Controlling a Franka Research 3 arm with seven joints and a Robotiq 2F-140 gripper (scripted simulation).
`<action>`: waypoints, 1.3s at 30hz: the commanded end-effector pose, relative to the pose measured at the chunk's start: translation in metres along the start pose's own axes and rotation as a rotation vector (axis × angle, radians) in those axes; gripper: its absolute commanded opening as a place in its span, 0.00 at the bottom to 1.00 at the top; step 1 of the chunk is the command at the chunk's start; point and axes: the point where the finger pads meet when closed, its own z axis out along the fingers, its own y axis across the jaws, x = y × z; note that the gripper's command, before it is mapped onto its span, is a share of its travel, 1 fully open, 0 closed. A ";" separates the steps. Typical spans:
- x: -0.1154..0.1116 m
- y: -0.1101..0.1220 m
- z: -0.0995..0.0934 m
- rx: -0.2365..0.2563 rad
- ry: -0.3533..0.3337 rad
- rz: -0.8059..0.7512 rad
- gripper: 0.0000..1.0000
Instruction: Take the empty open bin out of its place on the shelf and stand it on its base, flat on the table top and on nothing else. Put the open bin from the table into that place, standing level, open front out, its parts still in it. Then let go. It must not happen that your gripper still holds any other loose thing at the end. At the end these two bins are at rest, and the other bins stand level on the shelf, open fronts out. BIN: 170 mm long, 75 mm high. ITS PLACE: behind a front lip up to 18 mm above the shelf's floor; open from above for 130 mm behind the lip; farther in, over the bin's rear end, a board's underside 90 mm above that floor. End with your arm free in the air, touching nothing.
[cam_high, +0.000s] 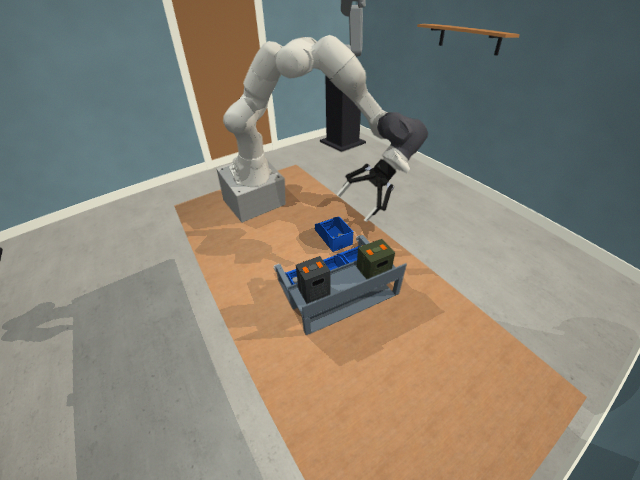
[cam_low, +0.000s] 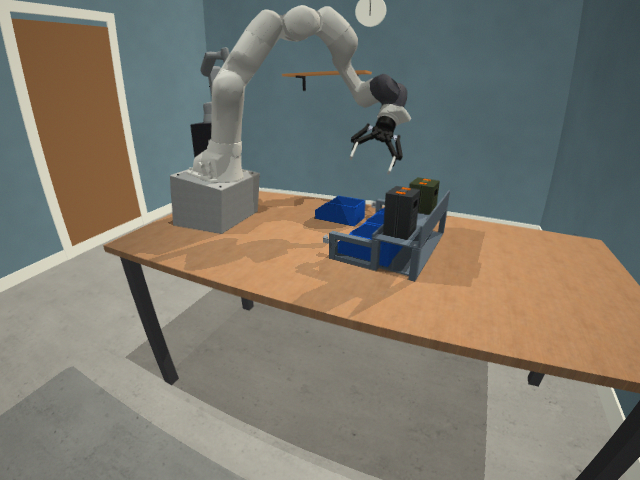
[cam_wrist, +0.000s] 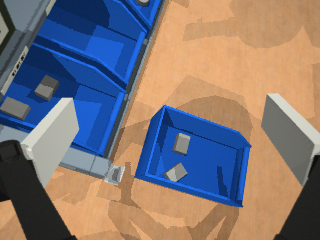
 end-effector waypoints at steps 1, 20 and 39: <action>0.000 0.000 0.000 0.000 0.000 0.000 1.00; 0.000 0.000 0.000 0.000 -0.001 0.001 1.00; 0.008 0.001 0.012 -0.025 -0.109 0.223 1.00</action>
